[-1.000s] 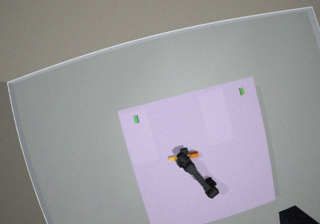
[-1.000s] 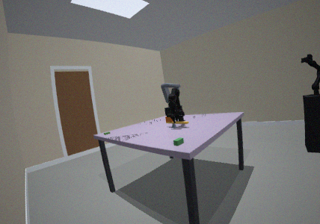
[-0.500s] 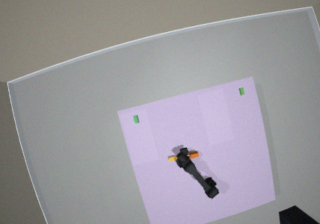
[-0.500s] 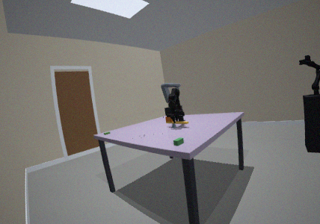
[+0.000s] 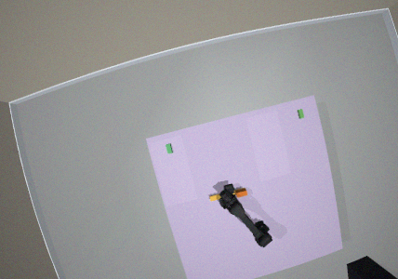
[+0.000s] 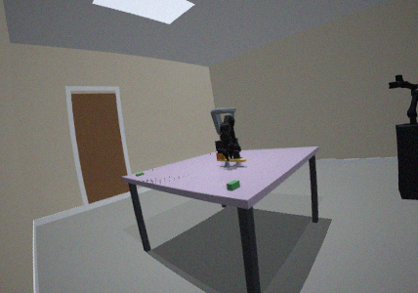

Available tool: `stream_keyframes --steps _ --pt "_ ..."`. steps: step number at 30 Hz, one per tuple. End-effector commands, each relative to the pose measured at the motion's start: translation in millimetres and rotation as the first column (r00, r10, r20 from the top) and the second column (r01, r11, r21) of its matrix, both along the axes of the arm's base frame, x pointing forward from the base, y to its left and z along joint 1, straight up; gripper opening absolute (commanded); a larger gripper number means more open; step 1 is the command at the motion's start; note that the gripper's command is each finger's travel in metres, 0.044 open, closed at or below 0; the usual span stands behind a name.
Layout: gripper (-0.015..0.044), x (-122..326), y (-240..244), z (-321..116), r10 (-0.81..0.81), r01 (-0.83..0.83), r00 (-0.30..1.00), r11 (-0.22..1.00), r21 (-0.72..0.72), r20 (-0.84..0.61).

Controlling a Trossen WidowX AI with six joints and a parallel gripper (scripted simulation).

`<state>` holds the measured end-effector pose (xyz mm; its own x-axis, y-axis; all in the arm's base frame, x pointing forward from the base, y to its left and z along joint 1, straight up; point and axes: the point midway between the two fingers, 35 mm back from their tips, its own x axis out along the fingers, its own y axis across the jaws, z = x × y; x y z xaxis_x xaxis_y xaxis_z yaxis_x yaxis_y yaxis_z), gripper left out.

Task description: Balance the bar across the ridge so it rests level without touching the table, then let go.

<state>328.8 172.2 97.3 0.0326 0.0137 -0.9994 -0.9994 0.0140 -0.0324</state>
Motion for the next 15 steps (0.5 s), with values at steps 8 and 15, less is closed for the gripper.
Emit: stream_keyframes --steps 8,15 --pt "0.0 -0.1 0.0 0.1 0.0 0.0 1.0 1.0 0.0 0.0" --pt "0.0 -0.1 0.0 0.1 0.0 0.0 1.0 1.0 0.0 0.0"
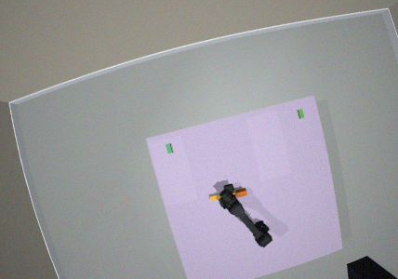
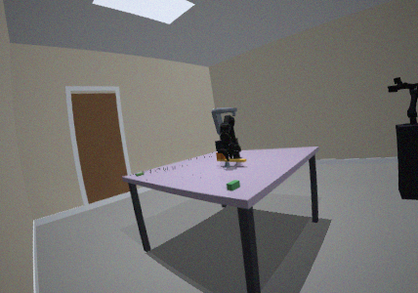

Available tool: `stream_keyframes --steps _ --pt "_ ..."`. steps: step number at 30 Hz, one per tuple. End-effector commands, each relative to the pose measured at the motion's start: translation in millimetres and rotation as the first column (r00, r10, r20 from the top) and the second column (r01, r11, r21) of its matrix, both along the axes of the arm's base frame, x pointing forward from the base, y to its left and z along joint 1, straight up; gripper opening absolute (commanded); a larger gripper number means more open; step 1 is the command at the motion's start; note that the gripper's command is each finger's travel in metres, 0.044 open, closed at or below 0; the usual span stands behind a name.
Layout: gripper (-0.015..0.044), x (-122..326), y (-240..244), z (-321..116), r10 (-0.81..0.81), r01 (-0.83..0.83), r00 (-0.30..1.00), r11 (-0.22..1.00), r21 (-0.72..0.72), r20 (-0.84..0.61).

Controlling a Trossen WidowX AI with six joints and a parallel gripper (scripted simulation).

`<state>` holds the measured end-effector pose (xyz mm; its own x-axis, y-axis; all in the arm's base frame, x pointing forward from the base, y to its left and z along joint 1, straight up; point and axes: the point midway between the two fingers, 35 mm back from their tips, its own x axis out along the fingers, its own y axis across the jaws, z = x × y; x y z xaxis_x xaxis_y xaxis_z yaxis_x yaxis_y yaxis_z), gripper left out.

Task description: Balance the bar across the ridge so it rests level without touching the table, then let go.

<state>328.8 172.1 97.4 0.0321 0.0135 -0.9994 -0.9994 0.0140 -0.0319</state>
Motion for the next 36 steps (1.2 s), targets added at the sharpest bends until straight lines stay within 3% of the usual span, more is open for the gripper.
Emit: stream_keyframes --steps 1,21,27,36 --pt "0.0 0.0 0.0 0.0 0.0 0.0 1.0 1.0 0.0 0.0" --pt "0.0 0.0 0.0 0.0 0.0 0.0 1.0 1.0 0.0 0.0" --pt "0.0157 0.0 0.0 0.0 0.0 0.0 1.0 1.0 0.0 0.0" --pt "0.0167 0.0 0.0 0.0 0.0 0.0 1.0 1.0 0.0 0.0"
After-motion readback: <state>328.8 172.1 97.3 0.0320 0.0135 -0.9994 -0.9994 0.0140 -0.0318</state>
